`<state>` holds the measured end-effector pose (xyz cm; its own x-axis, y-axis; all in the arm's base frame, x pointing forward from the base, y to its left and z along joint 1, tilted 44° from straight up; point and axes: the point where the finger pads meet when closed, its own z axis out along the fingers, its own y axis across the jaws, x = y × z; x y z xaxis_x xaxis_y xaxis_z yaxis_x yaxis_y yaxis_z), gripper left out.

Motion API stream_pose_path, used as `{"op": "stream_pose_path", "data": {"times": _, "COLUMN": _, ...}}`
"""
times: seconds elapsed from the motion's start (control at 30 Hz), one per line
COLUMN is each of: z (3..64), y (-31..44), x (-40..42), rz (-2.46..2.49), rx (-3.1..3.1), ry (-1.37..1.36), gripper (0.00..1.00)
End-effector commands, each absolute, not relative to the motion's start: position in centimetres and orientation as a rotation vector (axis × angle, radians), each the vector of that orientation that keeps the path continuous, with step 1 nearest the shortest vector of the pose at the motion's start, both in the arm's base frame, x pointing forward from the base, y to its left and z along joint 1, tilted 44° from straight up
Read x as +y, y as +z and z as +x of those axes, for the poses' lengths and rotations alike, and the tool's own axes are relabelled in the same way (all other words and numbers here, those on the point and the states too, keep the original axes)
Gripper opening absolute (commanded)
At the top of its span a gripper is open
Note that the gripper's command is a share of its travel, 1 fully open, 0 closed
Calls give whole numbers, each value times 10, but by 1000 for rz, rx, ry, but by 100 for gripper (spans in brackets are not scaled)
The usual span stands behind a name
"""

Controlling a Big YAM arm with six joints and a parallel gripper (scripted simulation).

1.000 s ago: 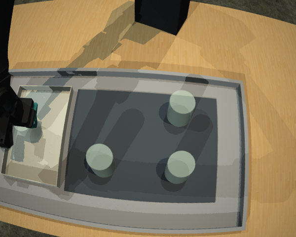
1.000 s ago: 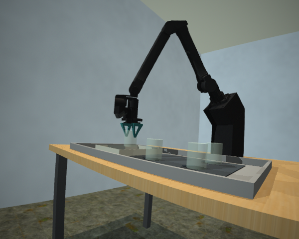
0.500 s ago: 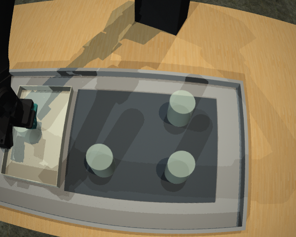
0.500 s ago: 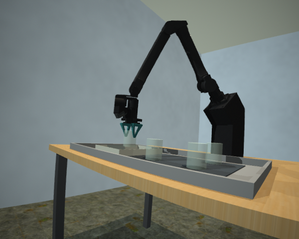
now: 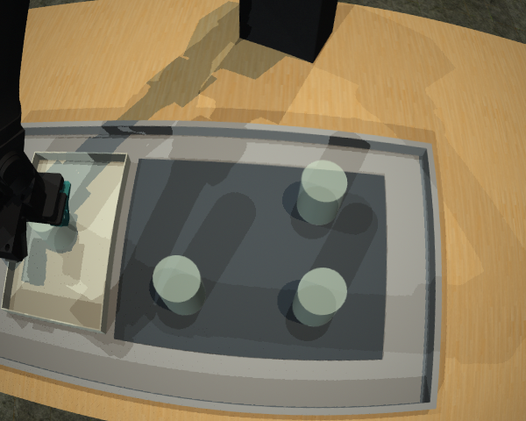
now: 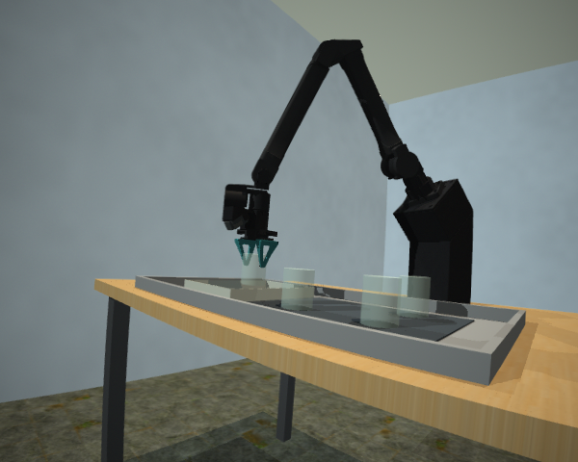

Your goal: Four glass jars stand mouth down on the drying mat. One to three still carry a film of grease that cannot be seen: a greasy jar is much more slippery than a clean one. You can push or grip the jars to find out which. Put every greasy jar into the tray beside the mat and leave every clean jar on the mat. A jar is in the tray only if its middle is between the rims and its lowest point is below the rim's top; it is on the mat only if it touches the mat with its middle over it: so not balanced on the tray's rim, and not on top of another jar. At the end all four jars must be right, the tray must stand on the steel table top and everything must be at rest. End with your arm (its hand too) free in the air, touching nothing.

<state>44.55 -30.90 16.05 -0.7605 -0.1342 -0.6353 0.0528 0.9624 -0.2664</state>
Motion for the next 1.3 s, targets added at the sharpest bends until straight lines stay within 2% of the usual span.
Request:
{"op": "stream_pose_path", "data": {"times": 0.0, "z": 453, "y": 155, "x": -304, "rz": -63, "rx": 2409, "ry": -340, "gripper": 0}}
{"op": "stream_pose_path", "data": {"times": 1.27, "z": 472, "y": 144, "x": -312, "rz": -63, "rx": 2409, "ry": -340, "gripper": 0}}
